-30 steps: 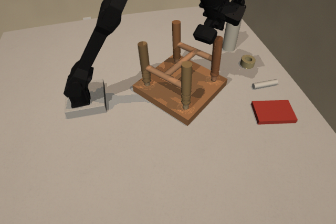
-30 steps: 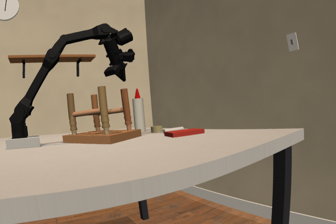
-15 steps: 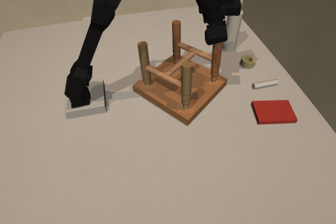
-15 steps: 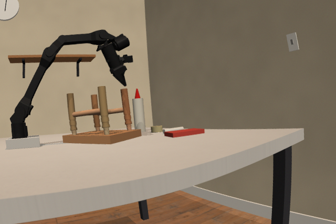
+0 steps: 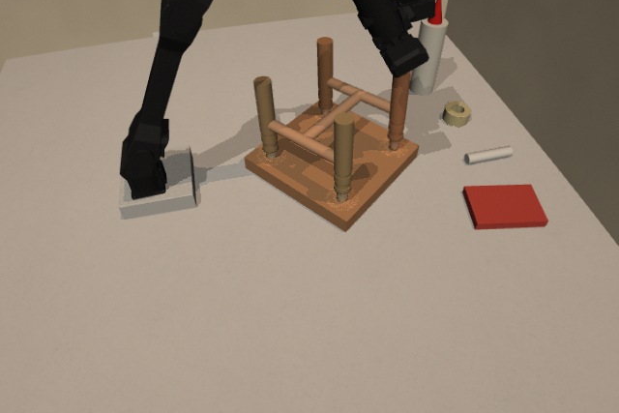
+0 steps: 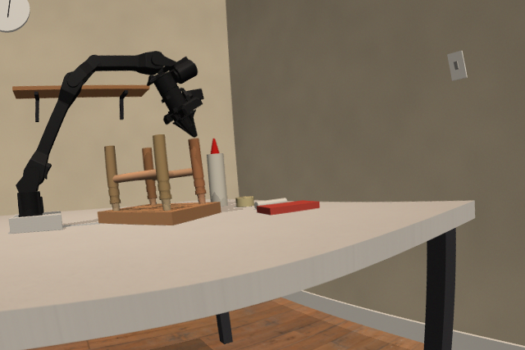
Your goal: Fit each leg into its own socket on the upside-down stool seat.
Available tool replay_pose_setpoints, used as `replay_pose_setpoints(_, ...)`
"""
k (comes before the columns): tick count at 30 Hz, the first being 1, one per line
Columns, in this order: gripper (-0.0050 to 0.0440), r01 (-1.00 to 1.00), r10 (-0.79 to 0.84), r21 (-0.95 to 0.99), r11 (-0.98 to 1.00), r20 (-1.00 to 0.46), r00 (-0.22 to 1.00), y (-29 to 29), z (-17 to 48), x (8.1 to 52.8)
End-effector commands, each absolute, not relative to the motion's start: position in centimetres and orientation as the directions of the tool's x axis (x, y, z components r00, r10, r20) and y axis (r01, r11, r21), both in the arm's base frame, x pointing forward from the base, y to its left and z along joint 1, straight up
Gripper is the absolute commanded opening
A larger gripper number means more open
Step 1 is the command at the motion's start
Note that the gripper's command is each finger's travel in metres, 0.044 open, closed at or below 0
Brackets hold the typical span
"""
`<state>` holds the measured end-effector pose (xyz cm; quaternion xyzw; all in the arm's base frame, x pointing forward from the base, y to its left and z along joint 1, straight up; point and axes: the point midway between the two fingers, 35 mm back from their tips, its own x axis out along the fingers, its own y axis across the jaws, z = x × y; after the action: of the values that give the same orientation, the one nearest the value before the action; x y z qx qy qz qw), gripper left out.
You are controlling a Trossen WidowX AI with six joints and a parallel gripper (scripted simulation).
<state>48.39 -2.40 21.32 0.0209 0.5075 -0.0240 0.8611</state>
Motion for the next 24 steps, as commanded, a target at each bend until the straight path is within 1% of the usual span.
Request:
replay_pose_setpoints(1, 0.0000, 0.056, -0.025, 0.003, 0.998, -0.872, 0.488, -2.4, 21.2, 48.2)
replay_pose_setpoints(24, 0.0000, 0.049, -0.022, 0.003, 0.999, -0.870, 0.493, -2.4, 19.4, 48.3)
